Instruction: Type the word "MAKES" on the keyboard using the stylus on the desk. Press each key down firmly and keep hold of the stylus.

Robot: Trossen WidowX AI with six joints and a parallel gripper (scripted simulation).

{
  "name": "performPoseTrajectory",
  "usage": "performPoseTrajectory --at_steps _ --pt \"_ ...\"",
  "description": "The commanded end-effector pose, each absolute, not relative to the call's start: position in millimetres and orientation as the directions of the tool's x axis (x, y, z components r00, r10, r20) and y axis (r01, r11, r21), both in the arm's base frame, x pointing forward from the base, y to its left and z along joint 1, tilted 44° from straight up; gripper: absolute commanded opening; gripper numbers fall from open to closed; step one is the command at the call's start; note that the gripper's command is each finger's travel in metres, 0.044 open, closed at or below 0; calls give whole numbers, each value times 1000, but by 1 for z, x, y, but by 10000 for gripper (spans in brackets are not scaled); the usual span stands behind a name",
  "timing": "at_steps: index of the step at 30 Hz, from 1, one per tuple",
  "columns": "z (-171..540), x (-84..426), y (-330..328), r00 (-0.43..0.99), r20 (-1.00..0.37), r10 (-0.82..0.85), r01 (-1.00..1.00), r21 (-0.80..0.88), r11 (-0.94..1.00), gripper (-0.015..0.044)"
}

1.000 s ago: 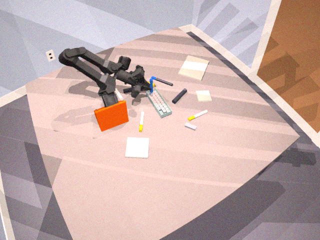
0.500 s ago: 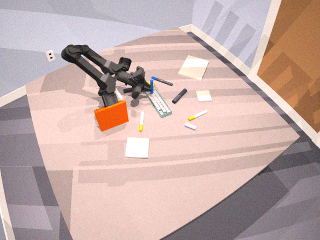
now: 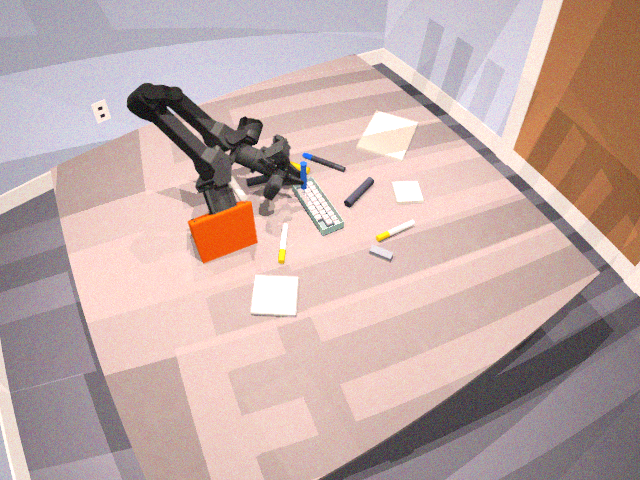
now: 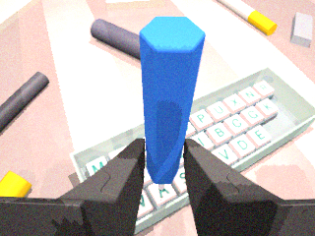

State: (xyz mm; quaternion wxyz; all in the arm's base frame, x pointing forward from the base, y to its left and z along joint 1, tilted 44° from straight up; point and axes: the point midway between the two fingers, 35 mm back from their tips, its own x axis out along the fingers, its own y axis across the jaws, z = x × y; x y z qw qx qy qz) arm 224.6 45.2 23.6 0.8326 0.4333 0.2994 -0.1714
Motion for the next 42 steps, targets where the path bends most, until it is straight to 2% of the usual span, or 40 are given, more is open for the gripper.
performPoseTrajectory --at_steps 1,42 --pt "22 225 46 762 -647 -30 548 619 563 81" --pt "45 222 22 760 -649 -41 556 616 558 78"
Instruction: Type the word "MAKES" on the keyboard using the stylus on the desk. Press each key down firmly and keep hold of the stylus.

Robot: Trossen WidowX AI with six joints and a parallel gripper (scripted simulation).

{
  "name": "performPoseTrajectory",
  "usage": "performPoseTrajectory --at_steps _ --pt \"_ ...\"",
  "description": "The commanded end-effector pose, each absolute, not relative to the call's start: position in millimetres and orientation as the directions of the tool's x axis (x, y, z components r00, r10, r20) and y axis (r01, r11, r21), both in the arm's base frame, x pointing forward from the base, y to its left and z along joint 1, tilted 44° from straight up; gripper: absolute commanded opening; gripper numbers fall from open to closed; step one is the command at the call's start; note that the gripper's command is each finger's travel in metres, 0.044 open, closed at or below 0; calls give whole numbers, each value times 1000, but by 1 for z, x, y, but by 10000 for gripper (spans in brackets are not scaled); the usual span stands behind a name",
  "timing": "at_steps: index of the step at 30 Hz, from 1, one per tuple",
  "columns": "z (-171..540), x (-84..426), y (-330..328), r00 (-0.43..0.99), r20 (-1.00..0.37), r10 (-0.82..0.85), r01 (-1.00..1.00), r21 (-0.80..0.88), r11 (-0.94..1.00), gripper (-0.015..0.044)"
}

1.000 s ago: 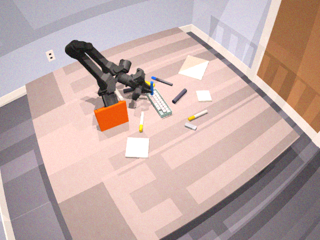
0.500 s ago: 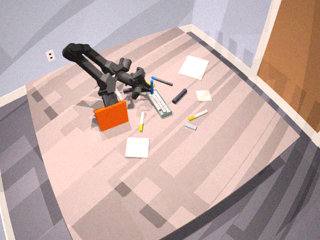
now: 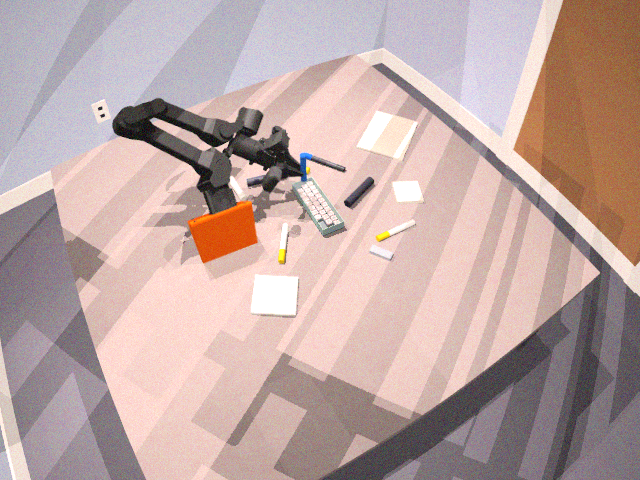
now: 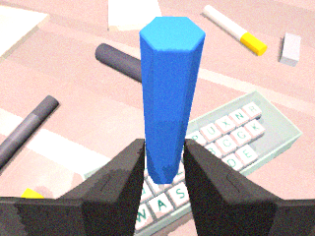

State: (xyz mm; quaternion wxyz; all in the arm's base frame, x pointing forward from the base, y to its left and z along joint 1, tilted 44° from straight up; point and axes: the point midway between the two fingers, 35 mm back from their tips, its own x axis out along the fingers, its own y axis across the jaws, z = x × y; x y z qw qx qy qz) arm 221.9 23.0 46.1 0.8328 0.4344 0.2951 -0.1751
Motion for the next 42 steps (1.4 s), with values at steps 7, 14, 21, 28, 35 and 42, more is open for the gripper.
performPoseTrajectory --at_steps 7,14,21,28,35,42 --pt "38 229 7 713 -695 -93 629 575 524 31" --pt "30 234 -9 658 -740 -138 698 531 480 0" --pt "19 239 -25 598 -782 -176 761 487 428 0" --pt "7 242 -43 534 -820 -204 818 441 369 0" --pt "-6 244 -61 467 -856 -223 867 394 304 0" --pt "-14 244 -70 433 -872 -228 889 371 270 0"
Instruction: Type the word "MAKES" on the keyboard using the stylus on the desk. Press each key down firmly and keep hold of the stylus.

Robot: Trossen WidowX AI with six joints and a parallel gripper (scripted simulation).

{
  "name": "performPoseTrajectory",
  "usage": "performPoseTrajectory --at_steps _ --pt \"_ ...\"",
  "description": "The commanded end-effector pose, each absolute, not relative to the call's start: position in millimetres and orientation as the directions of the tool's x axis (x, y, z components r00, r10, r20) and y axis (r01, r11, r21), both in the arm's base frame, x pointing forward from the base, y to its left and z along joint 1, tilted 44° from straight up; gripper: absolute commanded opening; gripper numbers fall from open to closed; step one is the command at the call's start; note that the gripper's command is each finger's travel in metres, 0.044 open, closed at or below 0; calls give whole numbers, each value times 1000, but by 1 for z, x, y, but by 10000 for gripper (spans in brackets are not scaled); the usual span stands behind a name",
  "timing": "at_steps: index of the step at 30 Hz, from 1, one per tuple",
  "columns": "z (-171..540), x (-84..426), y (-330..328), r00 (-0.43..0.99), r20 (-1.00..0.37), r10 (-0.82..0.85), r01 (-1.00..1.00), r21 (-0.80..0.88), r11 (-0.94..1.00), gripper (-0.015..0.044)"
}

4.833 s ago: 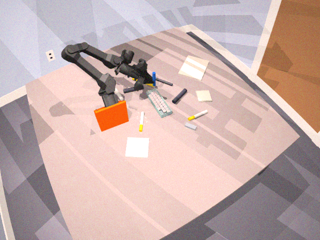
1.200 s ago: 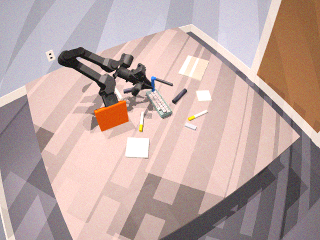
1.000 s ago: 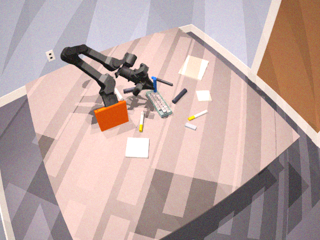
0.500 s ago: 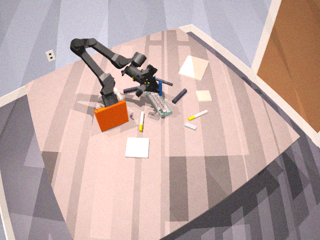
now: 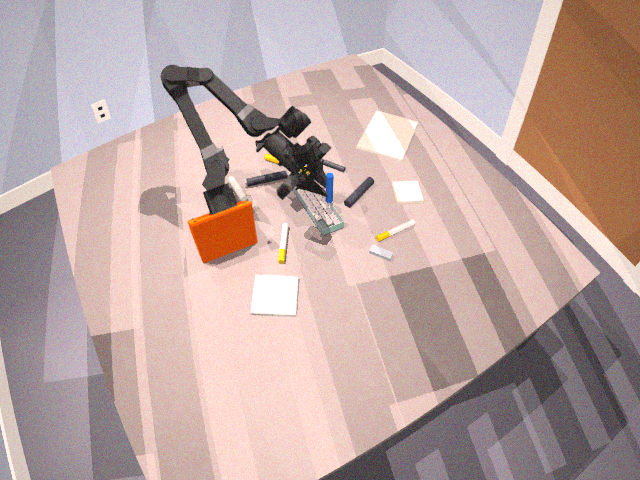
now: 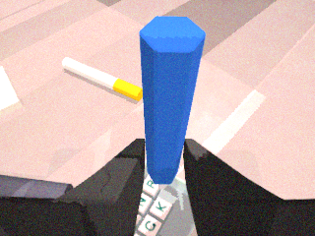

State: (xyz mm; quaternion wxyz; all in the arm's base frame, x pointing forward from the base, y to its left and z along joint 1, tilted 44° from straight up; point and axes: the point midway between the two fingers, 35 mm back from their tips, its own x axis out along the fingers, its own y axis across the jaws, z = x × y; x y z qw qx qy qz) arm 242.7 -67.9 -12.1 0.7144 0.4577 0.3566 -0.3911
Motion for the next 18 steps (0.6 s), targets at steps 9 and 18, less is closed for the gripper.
performPoseTrajectory --at_steps 9,18 --pt "-14 244 -70 433 -872 -228 889 371 270 0" --pt "-25 244 -59 434 -872 -228 888 371 270 0"
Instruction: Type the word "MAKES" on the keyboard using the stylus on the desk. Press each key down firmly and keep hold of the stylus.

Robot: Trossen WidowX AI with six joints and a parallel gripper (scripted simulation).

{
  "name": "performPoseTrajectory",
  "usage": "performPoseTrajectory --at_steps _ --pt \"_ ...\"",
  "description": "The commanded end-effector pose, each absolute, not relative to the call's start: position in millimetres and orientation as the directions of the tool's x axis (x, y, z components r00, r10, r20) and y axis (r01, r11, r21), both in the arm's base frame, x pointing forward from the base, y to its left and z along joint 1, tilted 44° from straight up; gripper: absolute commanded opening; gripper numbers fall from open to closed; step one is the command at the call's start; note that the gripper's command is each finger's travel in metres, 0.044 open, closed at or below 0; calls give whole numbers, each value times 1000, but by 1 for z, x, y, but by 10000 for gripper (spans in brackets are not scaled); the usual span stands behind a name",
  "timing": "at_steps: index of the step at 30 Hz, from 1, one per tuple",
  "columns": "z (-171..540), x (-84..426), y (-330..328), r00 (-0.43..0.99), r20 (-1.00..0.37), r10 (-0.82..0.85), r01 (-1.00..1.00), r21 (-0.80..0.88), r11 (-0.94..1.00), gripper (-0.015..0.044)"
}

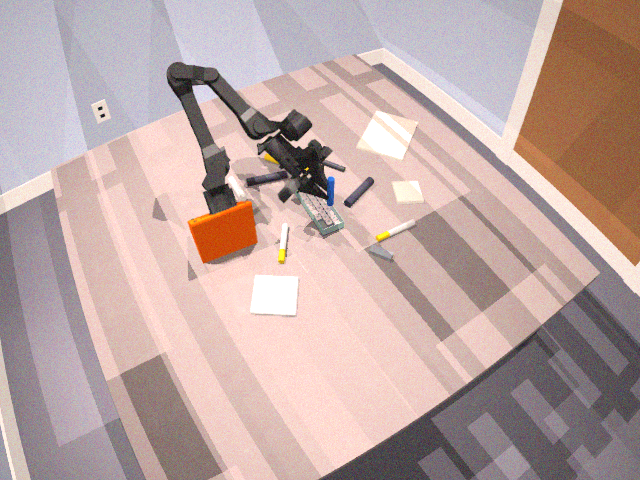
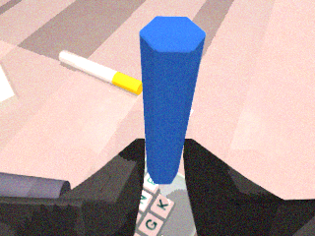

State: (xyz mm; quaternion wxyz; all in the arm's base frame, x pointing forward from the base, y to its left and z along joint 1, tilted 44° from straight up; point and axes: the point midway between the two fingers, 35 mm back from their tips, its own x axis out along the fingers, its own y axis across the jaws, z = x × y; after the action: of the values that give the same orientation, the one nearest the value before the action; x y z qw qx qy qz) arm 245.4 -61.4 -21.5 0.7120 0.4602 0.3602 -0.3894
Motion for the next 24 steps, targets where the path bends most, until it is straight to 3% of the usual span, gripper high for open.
performPoseTrajectory --at_steps 1,12,15,24 --pt "-26 245 -58 434 -872 -228 888 371 270 0" --pt "-39 245 -45 434 -872 -227 888 372 270 0" --pt "-41 246 -44 433 -873 -227 889 371 269 79" --pt "-41 246 -44 433 -873 -226 889 371 269 81"
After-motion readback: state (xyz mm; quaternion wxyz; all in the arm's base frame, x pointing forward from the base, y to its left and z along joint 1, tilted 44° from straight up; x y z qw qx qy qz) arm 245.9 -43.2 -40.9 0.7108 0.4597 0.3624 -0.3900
